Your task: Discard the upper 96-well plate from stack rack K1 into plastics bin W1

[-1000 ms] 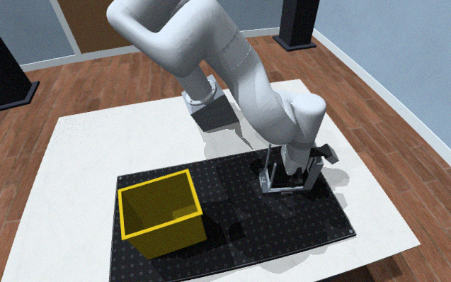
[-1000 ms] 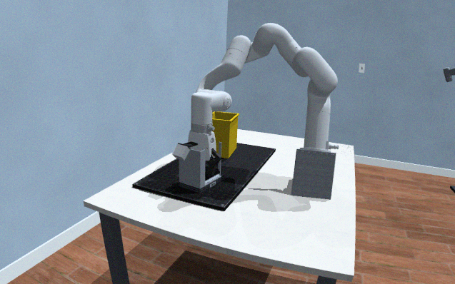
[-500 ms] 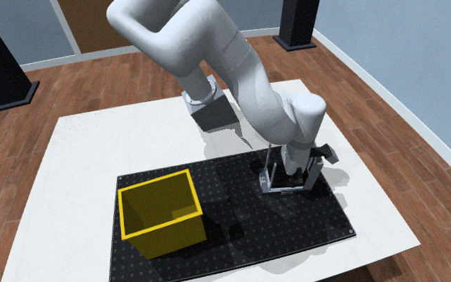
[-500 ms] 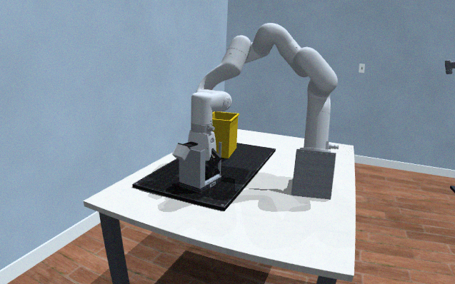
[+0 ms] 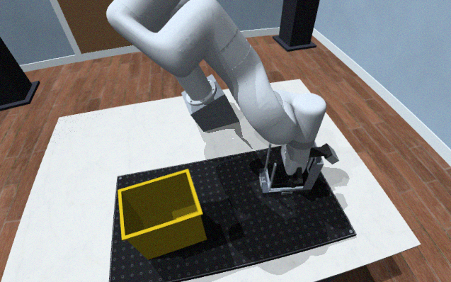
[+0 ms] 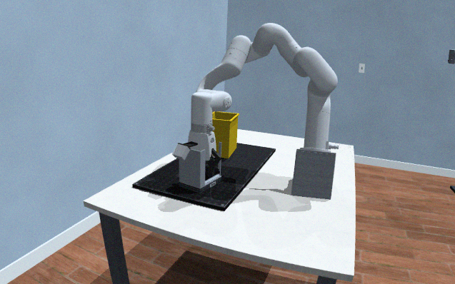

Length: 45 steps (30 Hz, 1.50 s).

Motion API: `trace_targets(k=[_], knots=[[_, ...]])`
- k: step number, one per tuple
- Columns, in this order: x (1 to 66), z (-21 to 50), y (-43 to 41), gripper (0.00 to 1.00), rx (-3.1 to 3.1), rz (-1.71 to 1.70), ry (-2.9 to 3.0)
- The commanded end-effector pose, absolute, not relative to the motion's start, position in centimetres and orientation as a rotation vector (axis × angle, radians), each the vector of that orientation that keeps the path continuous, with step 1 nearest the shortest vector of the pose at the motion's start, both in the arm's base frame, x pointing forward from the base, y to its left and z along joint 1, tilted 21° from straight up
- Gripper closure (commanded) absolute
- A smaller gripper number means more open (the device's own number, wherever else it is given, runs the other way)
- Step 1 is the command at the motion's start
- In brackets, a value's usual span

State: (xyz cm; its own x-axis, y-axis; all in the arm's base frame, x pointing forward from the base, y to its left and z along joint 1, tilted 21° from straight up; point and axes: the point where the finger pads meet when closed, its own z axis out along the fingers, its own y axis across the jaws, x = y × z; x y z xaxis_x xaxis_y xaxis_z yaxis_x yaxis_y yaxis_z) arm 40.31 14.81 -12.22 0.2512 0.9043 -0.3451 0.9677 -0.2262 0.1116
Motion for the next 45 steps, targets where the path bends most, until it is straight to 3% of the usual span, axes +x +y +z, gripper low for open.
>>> trace_targets(k=[1, 45], knots=[[40.4, -11.9, 15.1, 1.00, 2.226, -0.291, 1.732], [40.4, -8.9, 16.3, 1.00, 2.226, -0.291, 1.732]])
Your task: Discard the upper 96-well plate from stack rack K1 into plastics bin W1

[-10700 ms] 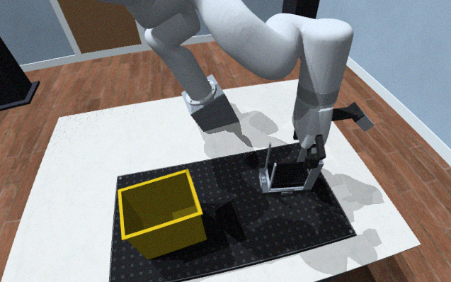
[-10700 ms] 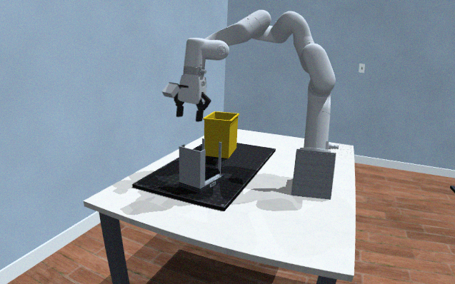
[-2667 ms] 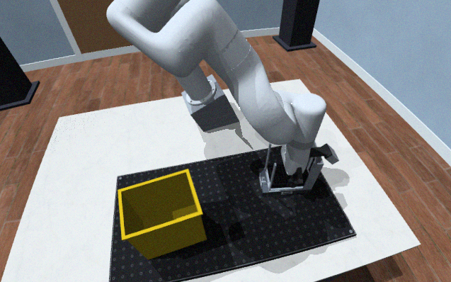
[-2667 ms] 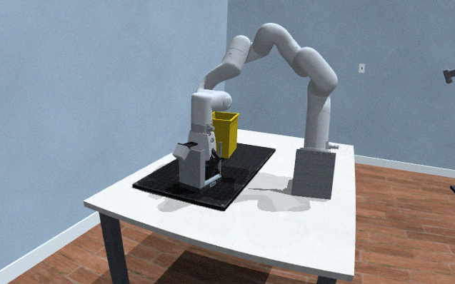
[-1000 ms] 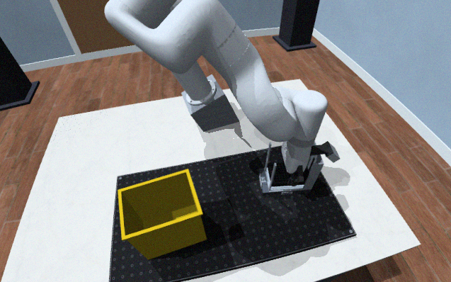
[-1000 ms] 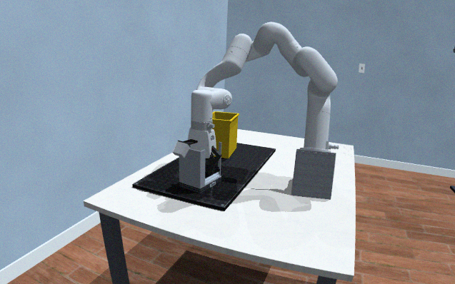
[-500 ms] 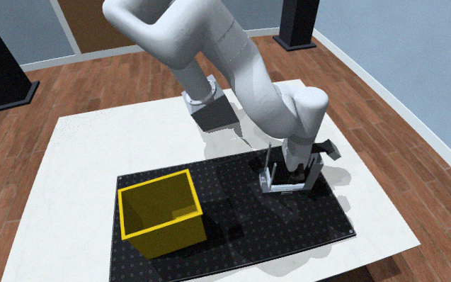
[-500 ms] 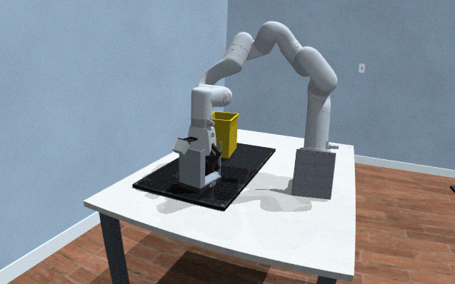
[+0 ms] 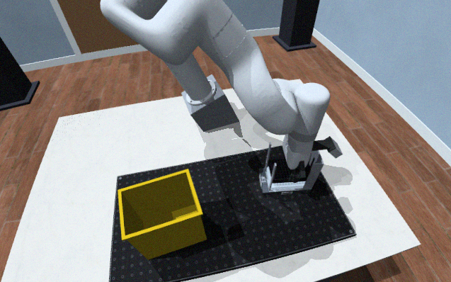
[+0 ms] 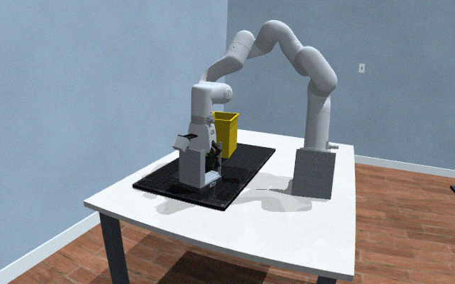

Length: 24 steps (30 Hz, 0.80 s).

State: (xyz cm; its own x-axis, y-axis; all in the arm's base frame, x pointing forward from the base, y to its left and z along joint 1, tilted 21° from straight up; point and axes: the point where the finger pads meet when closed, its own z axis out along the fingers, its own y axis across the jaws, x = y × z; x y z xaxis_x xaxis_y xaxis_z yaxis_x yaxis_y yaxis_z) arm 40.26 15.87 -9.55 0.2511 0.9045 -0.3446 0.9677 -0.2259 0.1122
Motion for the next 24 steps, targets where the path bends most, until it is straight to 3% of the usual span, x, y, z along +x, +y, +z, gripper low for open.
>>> trace_targets(k=[1, 24], knots=[[40.4, -8.9, 16.3, 1.00, 2.226, -0.291, 1.732], [40.3, -5.7, 17.5, 1.00, 2.226, -0.291, 1.732]])
